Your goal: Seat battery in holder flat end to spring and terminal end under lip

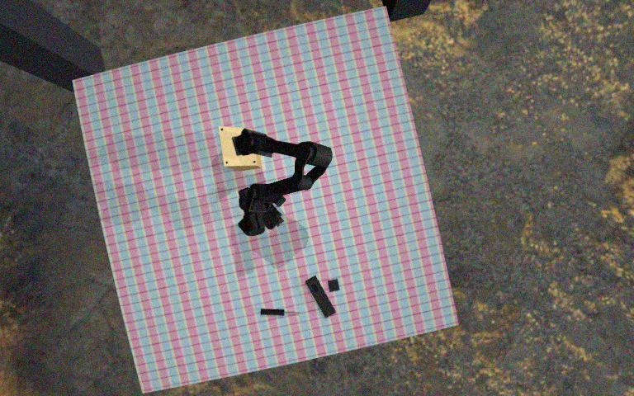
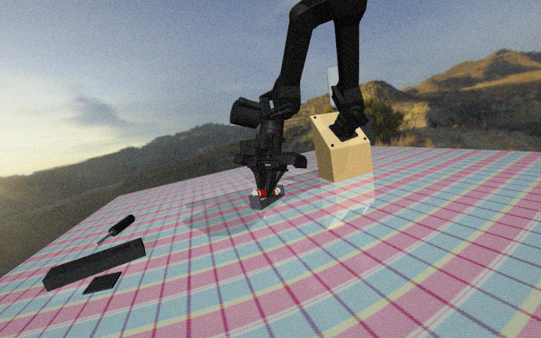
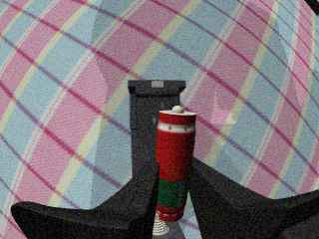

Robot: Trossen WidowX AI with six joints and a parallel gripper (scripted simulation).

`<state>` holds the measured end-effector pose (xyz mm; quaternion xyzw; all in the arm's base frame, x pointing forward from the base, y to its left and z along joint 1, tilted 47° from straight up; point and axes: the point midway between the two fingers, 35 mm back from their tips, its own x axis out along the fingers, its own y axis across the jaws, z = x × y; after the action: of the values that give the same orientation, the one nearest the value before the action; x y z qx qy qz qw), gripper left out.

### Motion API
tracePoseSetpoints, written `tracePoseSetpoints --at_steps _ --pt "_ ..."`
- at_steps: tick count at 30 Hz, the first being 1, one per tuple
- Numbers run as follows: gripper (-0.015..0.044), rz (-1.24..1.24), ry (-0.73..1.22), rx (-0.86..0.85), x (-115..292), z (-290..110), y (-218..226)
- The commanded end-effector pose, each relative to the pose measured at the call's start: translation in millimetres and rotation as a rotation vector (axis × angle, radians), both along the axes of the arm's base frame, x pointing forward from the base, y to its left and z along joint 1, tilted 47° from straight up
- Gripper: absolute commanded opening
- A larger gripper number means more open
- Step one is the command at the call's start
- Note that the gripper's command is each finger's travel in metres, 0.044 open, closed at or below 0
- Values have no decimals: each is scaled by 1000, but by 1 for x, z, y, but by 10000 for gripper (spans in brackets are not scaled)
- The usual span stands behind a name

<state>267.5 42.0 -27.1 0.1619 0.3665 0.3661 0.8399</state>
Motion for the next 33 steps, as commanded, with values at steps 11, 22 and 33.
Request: tracePoseSetpoints --at_steps 11,22,33 --pt "61 46 45 -70 2 -5 0" --pt "61 88 79 -102 2 -2 2" --pt "61 127 124 -140 2 1 5"
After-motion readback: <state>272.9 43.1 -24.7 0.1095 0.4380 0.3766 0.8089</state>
